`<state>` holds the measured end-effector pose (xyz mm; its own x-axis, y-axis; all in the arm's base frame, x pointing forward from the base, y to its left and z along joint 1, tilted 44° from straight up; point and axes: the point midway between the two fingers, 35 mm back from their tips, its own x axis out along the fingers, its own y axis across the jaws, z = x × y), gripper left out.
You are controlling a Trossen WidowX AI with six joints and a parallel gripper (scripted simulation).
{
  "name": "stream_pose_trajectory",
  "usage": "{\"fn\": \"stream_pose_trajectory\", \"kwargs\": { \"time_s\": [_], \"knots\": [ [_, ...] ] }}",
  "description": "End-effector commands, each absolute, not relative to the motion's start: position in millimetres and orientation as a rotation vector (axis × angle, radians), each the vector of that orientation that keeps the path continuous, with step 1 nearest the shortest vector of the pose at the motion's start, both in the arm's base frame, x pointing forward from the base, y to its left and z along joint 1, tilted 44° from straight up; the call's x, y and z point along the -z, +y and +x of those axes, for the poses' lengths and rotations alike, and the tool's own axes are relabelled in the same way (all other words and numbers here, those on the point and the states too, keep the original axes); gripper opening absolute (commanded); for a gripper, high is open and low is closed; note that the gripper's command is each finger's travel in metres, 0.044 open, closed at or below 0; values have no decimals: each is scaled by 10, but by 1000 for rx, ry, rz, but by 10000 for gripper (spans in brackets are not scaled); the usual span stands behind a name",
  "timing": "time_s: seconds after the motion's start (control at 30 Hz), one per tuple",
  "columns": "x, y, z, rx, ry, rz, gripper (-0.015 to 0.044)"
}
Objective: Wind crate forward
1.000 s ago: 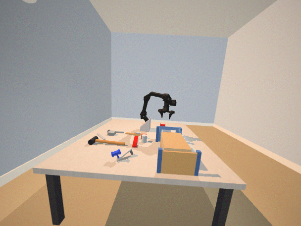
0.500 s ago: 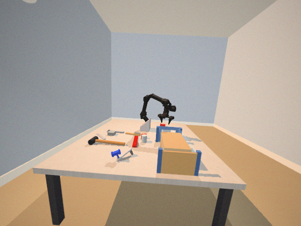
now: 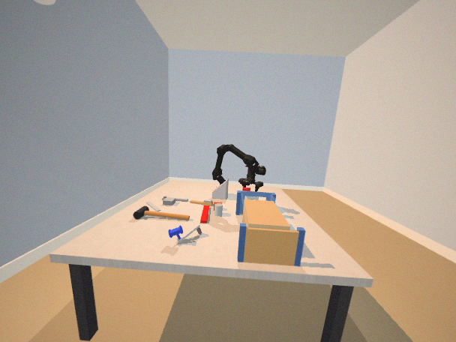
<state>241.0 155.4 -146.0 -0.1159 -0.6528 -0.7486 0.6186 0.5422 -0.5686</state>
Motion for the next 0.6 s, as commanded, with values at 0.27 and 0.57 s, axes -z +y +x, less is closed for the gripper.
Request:
{"fn": "stream_pose_trajectory", "kwargs": {
  "time_s": [0.27, 0.57],
  "knots": [
    [1573, 1438, 2385, 1077, 1294, -47, 440],
    [1580, 1440, 2390, 1080, 1294, -37, 309]
  ]
}}
